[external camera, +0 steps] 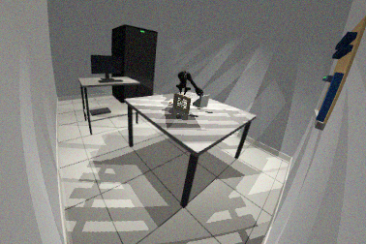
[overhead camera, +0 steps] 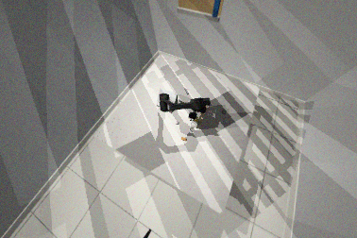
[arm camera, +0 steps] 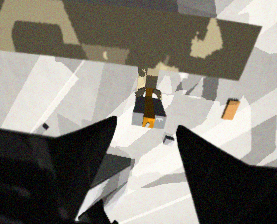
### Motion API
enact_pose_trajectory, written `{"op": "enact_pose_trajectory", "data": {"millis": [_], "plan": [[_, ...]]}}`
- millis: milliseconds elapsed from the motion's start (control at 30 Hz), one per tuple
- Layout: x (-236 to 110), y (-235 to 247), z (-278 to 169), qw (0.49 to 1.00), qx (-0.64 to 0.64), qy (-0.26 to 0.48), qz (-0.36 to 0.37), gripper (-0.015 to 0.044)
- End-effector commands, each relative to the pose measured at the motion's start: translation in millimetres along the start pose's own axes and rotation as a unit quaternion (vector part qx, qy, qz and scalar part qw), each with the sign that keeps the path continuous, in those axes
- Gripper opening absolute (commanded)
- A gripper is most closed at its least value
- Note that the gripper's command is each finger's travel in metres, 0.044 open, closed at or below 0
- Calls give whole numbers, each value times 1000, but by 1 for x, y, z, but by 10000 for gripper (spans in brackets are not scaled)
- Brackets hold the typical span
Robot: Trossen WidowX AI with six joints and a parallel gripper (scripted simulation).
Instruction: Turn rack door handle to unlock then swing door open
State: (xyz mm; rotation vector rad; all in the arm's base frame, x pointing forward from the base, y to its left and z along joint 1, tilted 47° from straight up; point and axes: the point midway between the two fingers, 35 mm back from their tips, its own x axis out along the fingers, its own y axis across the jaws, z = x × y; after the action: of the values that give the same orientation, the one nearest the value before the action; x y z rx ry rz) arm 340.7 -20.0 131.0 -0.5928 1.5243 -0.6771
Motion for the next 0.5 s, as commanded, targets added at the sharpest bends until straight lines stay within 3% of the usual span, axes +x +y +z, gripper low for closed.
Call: {"op": "enact_pose_trajectory", "data": {"millis": [0,467], "plan": [[8,-1,0,1000,-1,0,-3,286],[31,-2,0,1000,-1,0,-3,286]]}}
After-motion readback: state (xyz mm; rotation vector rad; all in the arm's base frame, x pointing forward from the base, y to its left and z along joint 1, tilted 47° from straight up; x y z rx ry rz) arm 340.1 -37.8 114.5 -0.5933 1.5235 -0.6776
